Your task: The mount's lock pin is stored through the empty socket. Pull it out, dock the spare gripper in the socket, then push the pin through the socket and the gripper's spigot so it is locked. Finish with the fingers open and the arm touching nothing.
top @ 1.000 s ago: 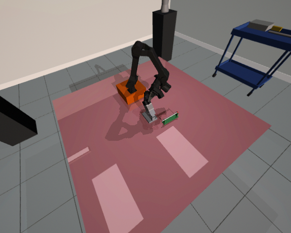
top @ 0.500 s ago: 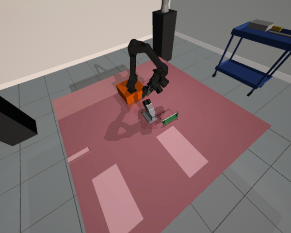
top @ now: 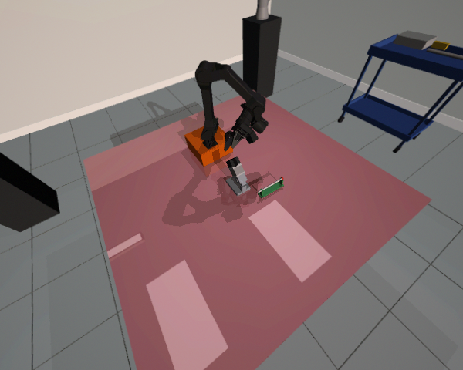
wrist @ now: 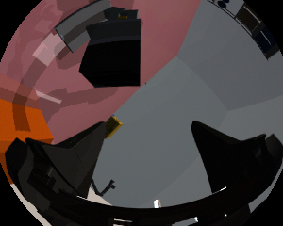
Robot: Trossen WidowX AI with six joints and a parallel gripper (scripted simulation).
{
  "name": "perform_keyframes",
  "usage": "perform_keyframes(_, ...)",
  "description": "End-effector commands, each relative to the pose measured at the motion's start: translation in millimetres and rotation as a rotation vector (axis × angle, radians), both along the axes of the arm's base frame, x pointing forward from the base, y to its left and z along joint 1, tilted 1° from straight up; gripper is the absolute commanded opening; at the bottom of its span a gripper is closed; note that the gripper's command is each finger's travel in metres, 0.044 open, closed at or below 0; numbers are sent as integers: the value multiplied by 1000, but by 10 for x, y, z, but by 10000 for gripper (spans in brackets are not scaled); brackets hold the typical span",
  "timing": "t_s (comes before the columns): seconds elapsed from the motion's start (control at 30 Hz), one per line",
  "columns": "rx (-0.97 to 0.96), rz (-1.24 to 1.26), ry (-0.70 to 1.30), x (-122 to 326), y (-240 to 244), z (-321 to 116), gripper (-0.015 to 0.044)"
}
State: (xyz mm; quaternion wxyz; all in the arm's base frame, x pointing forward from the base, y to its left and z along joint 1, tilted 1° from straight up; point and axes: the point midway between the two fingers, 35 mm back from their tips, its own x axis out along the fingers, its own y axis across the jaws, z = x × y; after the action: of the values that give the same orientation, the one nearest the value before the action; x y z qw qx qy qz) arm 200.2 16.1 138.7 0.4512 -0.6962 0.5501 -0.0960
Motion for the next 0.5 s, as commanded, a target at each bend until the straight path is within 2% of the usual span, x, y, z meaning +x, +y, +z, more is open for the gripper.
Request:
perform_keyframes(0.0, 11, 21, 2, 3, -10, 81, 440)
perform_keyframes(0.33, 55, 65, 3, -11, -44, 272, 440)
perform_keyframes(0.47, 49, 48, -1, -17, -38, 206, 440)
